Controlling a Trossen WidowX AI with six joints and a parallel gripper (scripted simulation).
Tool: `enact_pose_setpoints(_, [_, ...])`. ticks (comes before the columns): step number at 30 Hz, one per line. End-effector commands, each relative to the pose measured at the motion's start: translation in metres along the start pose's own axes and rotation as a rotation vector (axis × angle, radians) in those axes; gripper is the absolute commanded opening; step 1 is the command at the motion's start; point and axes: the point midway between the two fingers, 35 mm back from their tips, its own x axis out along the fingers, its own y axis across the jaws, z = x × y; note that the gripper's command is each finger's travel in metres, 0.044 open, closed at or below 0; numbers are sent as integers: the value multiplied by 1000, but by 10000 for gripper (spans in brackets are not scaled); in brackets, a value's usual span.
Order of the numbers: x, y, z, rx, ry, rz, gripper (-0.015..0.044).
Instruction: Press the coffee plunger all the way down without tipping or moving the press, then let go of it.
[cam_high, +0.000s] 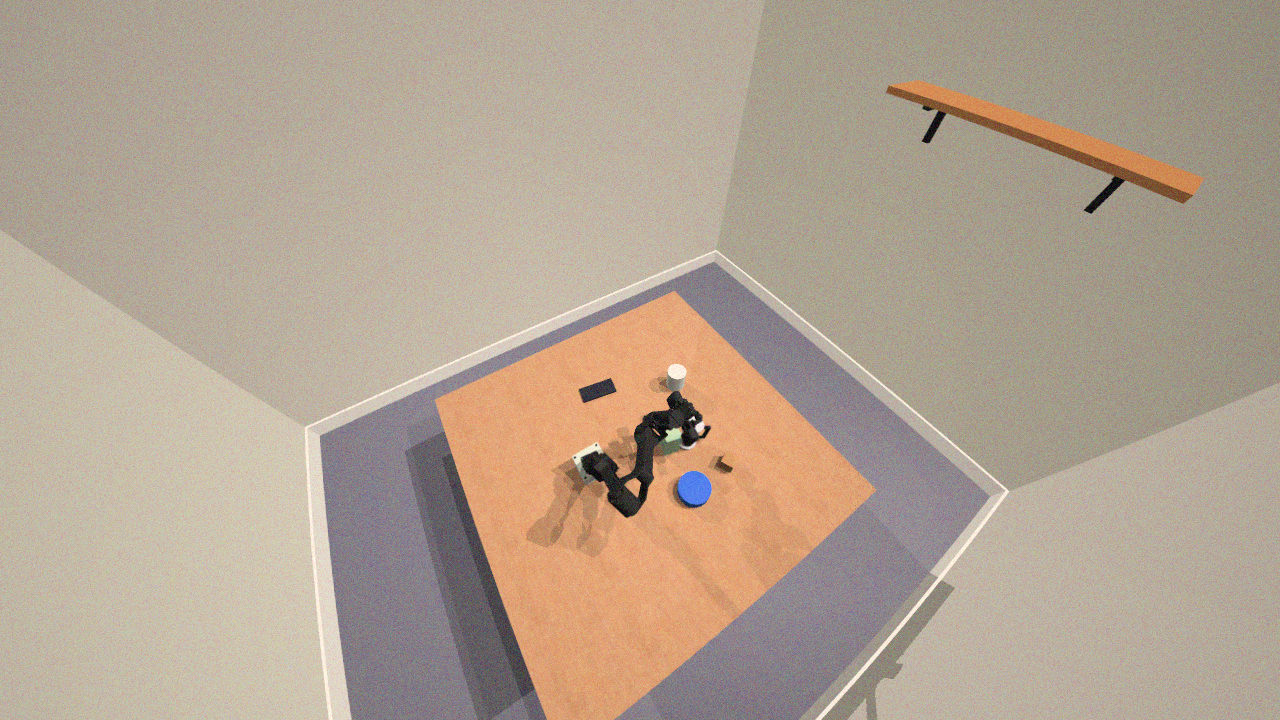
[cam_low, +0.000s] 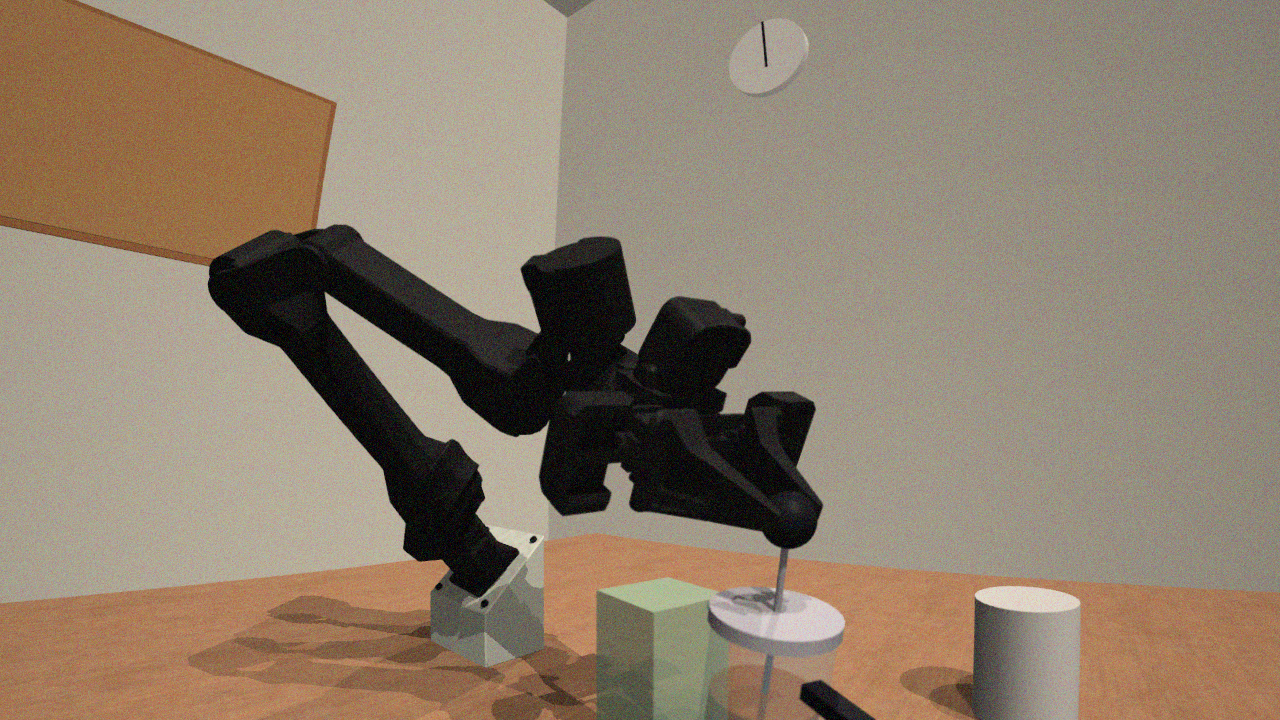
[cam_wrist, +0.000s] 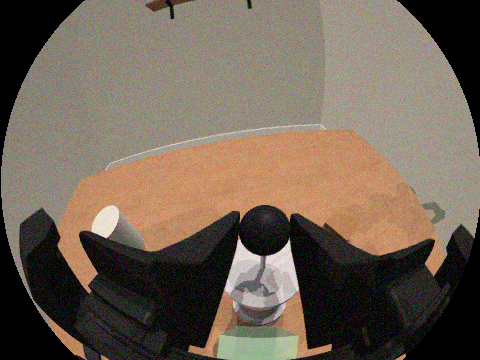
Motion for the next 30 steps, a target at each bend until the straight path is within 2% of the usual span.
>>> enact_pose_setpoints(1, [8,-1,-21,-45,63,-18,116])
enact_pose_setpoints(30, [12,2,-17,-45,63,-18,116])
